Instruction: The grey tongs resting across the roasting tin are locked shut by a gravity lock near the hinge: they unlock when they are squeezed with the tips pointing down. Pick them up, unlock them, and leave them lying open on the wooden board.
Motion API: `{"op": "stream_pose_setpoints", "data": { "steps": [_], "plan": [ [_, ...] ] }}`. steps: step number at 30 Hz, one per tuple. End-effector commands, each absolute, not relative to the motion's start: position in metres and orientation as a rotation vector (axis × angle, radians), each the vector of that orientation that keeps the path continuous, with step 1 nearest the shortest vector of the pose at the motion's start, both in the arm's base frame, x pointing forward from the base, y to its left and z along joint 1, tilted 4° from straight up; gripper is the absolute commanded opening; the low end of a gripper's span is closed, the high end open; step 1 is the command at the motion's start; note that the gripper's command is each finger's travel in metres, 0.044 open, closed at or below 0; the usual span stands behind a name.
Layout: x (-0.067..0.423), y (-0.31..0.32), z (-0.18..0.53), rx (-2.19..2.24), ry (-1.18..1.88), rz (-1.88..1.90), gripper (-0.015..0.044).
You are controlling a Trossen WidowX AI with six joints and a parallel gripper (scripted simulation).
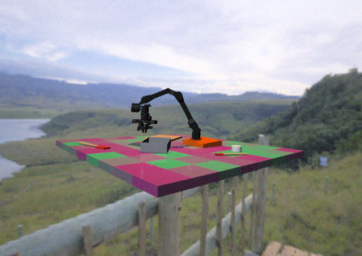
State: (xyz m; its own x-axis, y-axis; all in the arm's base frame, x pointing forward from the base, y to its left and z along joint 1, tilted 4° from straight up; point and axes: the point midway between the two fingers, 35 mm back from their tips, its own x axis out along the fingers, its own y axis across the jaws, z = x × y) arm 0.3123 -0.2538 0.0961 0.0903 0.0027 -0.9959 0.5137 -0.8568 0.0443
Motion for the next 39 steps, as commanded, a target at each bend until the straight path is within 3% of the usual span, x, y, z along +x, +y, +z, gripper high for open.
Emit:
{"op": "stream_pose_setpoints", "data": {
  "steps": [1, 15, 24, 39],
  "plan": [
    [0.308, -0.260, 0.097, 2.093, 0.381, -1.906, -0.0150],
    [0.292, -0.280, 0.095, 2.379, -0.113, -2.174, -0.0150],
    [0.280, -0.293, 0.094, 2.358, -0.080, -2.160, -0.0150],
    [0.201, -0.359, 0.088, 2.227, 0.126, -2.063, -0.0150]
  ]
}}
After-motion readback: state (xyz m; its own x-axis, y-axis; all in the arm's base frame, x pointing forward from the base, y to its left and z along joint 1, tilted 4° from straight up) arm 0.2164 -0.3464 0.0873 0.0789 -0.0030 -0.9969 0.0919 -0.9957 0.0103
